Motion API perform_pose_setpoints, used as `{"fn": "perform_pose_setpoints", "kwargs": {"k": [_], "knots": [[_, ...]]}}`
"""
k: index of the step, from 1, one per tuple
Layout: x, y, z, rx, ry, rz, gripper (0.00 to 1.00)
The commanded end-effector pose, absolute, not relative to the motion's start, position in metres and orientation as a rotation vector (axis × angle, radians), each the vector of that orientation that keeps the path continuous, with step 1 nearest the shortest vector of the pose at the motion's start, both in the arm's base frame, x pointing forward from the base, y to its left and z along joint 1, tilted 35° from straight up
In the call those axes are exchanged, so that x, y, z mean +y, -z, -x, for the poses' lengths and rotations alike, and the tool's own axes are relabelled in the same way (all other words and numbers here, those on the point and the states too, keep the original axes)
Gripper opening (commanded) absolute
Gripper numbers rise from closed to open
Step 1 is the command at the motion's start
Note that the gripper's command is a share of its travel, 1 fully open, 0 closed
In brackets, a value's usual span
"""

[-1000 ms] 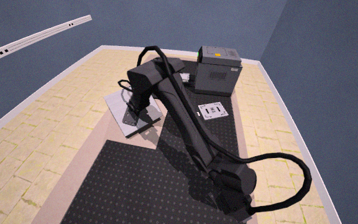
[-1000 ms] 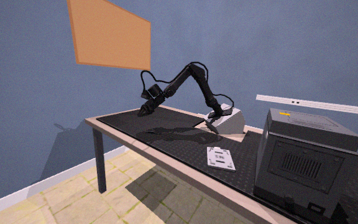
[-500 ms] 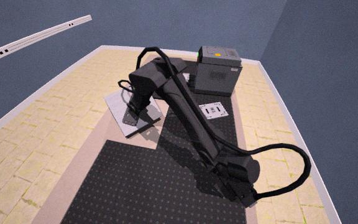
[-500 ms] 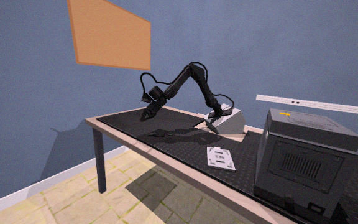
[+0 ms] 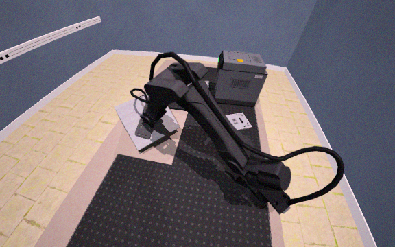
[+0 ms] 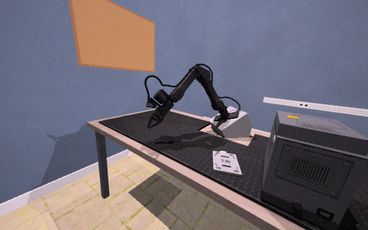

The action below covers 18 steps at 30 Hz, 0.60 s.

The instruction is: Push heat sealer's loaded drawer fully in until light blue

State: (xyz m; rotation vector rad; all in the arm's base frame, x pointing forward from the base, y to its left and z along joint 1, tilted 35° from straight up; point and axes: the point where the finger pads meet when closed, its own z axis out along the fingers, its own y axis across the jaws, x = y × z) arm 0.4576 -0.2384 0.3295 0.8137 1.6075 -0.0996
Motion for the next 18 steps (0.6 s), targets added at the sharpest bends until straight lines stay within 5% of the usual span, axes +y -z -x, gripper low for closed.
{"fn": "perform_pose_setpoints", "kwargs": {"k": [1, 18], "knots": [[-0.224, -0.335, -0.465, 1.585, 0.101, -0.799, 0.45], [-0.173, -0.315, -0.489, 1.732, 0.053, -0.699, 0.45]]}}
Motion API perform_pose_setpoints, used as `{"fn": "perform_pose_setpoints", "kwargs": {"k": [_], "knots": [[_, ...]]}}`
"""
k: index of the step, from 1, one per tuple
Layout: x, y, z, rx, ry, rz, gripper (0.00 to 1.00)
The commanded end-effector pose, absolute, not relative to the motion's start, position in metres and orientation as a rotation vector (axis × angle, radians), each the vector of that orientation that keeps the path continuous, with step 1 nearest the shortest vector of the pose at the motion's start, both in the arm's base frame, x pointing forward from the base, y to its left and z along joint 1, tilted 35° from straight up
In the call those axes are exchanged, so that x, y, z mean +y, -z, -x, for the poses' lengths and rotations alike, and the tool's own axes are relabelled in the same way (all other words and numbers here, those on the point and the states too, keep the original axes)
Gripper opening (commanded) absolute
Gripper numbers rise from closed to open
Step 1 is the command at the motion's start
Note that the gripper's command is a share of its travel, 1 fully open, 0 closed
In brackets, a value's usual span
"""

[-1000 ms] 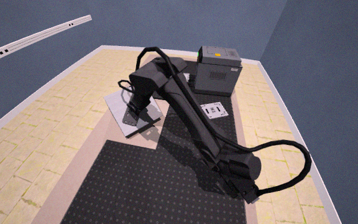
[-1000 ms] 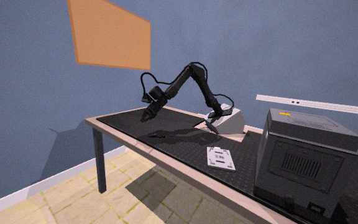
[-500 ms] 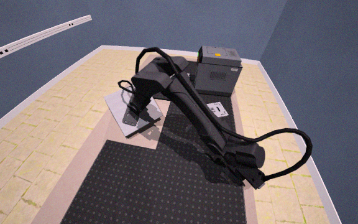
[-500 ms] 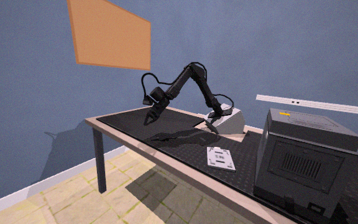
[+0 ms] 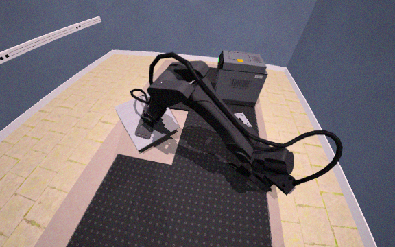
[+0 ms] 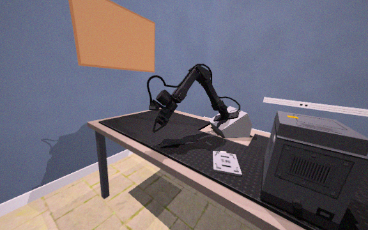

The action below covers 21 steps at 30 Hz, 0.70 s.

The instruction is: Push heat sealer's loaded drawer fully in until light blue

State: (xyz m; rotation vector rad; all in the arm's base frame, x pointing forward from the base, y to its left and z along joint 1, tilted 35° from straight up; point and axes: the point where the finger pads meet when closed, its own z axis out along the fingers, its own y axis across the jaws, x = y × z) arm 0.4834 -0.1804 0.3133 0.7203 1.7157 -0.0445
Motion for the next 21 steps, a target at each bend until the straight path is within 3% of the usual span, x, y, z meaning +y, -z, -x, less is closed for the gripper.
{"fn": "perform_pose_setpoints", "kwargs": {"k": [1, 21], "knots": [[-0.166, -0.314, -0.491, 1.765, 0.025, -0.666, 0.45], [-0.106, -0.309, -0.498, 1.875, -0.038, -0.531, 0.45]]}}
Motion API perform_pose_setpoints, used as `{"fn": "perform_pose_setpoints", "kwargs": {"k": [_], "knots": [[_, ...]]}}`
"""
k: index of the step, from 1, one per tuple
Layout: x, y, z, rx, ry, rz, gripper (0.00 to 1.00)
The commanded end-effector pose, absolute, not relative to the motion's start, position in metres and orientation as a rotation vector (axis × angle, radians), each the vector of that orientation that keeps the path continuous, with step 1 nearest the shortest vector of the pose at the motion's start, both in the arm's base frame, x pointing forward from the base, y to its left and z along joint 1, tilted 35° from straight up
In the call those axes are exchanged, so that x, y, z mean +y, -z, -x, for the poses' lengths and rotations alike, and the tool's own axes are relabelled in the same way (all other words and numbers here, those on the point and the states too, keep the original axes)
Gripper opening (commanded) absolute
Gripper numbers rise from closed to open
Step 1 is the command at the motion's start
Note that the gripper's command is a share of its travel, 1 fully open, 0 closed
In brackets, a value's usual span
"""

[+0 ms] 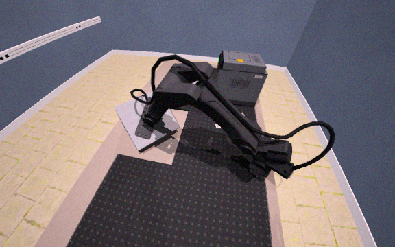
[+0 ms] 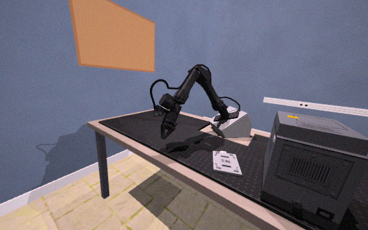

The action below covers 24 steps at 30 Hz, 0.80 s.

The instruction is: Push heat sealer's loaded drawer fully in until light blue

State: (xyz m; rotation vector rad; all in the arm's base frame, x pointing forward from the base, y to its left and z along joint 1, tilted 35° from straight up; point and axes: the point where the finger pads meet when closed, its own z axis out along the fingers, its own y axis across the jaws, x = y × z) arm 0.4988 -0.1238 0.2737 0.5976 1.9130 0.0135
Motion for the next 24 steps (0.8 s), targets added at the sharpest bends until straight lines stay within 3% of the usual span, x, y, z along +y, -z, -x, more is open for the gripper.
{"fn": "perform_pose_setpoints", "kwargs": {"k": [1, 24], "knots": [[-0.105, -0.307, -0.498, 1.872, -0.021, -0.542, 0.45], [-0.024, -0.26, -0.508, 2.096, -0.106, -0.336, 0.45]]}}
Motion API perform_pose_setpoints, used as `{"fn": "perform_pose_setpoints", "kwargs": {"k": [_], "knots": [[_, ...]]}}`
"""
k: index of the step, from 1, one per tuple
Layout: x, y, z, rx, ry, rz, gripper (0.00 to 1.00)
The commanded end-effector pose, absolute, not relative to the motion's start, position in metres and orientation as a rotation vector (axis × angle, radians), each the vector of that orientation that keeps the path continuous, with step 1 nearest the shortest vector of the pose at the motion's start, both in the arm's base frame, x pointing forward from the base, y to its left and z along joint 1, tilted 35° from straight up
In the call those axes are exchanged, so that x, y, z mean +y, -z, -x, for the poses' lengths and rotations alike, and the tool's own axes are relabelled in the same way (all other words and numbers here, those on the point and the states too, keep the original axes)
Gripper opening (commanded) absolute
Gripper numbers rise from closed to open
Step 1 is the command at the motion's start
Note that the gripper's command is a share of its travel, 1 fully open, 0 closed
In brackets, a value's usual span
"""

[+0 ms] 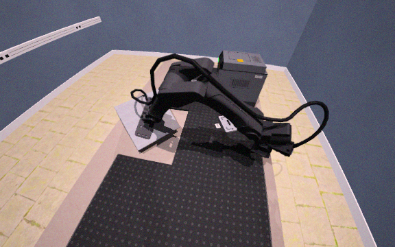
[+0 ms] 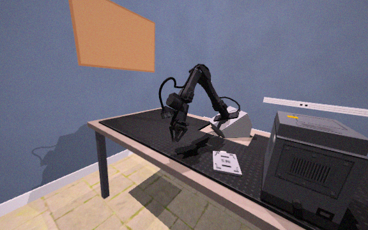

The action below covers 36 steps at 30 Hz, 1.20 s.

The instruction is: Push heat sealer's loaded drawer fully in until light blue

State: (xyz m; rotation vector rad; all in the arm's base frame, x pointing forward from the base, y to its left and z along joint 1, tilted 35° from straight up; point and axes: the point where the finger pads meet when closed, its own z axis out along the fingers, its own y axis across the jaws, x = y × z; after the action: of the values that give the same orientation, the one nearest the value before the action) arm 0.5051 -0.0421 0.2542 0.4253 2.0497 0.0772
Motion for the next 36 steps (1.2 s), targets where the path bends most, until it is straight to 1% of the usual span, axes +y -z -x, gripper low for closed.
{"fn": "perform_pose_setpoints", "kwargs": {"k": [1, 3, 5, 6, 9, 10, 11, 14, 16, 18, 19, 22, 23, 24, 29, 30, 36], "knots": [[-0.021, -0.258, -0.508, 2.096, -0.106, -0.336, 0.45], [-0.013, -0.273, -0.502, 2.06, -0.11, -0.332, 0.45], [-0.009, -0.27, -0.501, 2.057, -0.101, -0.354, 0.45], [-0.005, -0.254, -0.499, 2.072, -0.1, -0.359, 0.45], [-0.001, -0.253, -0.499, 2.072, -0.101, -0.359, 0.45], [0.006, -0.264, -0.501, 2.087, -0.12, -0.303, 0.45], [0.01, -0.247, -0.505, 2.142, -0.122, -0.276, 0.45], [0.021, -0.243, -0.503, 2.181, -0.136, -0.222, 0.45], [0.028, -0.258, -0.497, 2.145, -0.142, -0.219, 0.45], [0.032, -0.255, -0.495, 2.141, -0.131, -0.242, 0.45], [0.036, -0.238, -0.491, 2.171, -0.127, -0.247, 0.45], [0.047, -0.236, -0.491, 2.158, -0.131, -0.247, 0.45], [0.051, -0.247, -0.492, 2.167, -0.132, -0.199, 0.45], [0.058, -0.233, -0.494, 2.216, -0.152, -0.158, 0.45], [0.069, -0.226, -0.491, 2.26, -0.163, -0.1, 0.45], [0.072, -0.241, -0.486, 2.224, -0.17, -0.1, 0.45], [0.09, -0.22, -0.478, 2.238, -0.157, -0.126, 0.45]]}}
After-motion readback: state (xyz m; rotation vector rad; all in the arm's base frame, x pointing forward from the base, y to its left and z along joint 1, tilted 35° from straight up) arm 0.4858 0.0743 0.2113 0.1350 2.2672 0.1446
